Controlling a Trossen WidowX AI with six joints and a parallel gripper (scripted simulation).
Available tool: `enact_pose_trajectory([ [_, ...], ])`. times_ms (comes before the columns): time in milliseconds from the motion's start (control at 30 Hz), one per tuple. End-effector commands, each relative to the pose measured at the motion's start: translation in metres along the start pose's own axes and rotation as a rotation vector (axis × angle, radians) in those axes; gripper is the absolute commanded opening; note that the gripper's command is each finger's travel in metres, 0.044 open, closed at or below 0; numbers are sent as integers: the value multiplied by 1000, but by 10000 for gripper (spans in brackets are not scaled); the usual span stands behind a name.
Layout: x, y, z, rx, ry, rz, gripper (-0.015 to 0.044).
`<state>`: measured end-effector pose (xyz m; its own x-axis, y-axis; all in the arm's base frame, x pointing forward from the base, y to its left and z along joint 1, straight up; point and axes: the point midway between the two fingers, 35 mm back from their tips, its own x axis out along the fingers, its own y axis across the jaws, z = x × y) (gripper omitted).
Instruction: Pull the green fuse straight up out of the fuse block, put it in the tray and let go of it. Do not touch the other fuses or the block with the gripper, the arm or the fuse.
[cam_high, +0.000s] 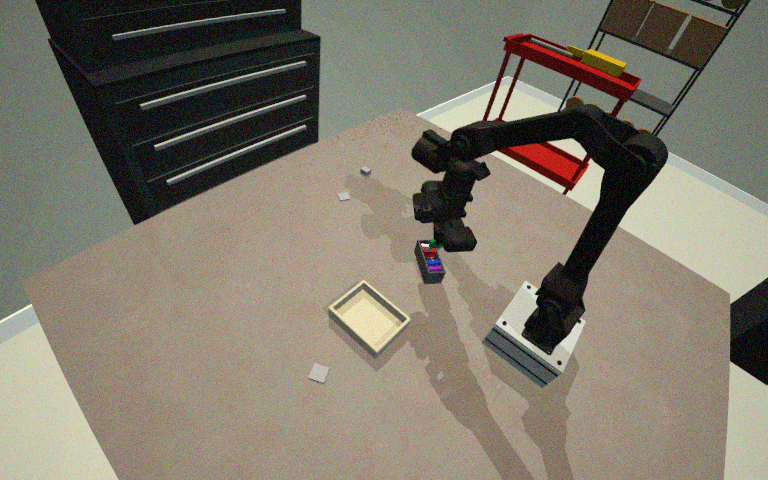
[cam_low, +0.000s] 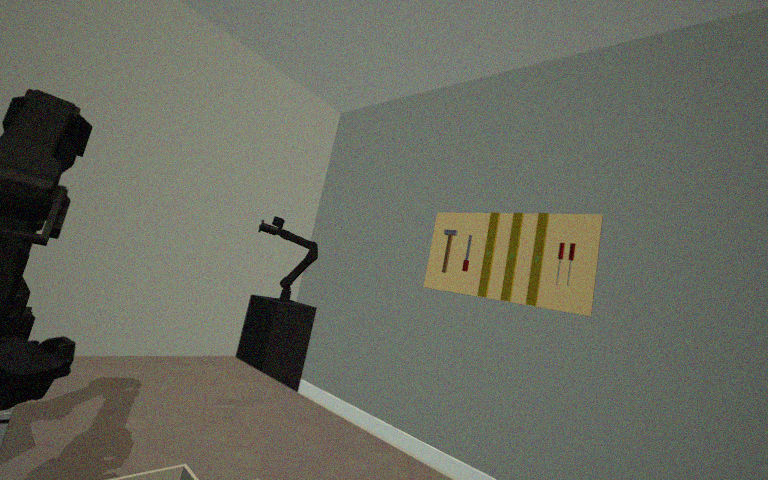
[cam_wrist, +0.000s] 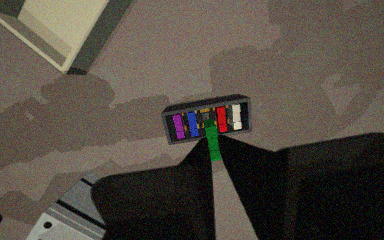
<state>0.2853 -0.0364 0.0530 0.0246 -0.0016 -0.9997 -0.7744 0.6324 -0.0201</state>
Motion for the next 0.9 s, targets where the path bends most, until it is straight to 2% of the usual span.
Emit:
enact_pose_trajectory([
  [0, -7, -1, 0, 2, -2, -6, 0],
  [133, -7, 0, 4, 2, -2, -6, 0],
  [867, -9, 59, 105, 3, -13, 0, 0],
])
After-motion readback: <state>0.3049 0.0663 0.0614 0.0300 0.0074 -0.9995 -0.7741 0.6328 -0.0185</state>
